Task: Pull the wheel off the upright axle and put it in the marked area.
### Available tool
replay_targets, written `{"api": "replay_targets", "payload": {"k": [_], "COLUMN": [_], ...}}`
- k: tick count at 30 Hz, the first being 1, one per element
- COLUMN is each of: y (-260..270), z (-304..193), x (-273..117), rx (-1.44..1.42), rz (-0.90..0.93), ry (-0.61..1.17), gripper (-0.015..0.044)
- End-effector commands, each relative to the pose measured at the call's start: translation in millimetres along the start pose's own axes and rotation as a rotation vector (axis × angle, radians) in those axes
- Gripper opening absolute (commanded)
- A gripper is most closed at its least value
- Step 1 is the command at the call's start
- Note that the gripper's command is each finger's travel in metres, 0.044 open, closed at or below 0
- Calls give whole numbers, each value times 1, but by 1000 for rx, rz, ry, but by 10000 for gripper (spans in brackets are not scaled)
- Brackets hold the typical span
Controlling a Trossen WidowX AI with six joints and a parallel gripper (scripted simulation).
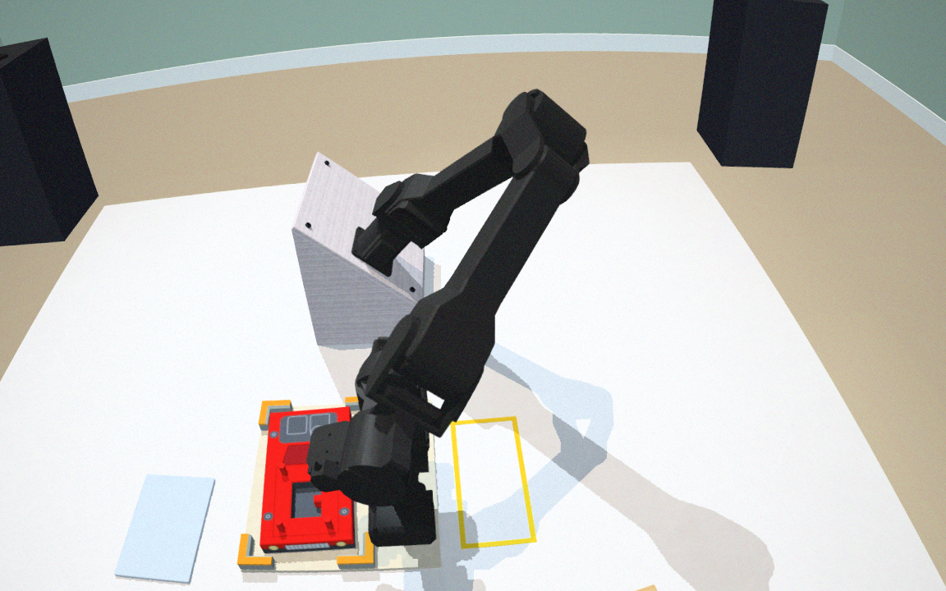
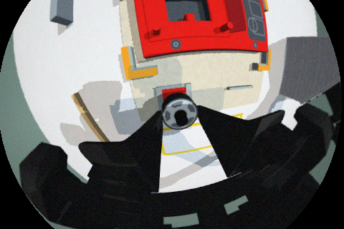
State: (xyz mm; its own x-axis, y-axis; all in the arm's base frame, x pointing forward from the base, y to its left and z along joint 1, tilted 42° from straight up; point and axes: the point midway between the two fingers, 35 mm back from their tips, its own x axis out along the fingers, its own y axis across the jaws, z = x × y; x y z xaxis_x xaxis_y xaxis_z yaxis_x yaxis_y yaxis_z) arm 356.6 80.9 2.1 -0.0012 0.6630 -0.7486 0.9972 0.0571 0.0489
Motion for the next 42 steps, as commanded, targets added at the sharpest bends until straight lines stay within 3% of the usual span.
{"api": "replay_targets", "payload": {"k": [1, 42], "y": [0, 1], "z": [0, 0], "x": [-2, -15], "rx": [-4, -2], "rz": [0, 2], "ry": [0, 0], "gripper": [0, 0]}}
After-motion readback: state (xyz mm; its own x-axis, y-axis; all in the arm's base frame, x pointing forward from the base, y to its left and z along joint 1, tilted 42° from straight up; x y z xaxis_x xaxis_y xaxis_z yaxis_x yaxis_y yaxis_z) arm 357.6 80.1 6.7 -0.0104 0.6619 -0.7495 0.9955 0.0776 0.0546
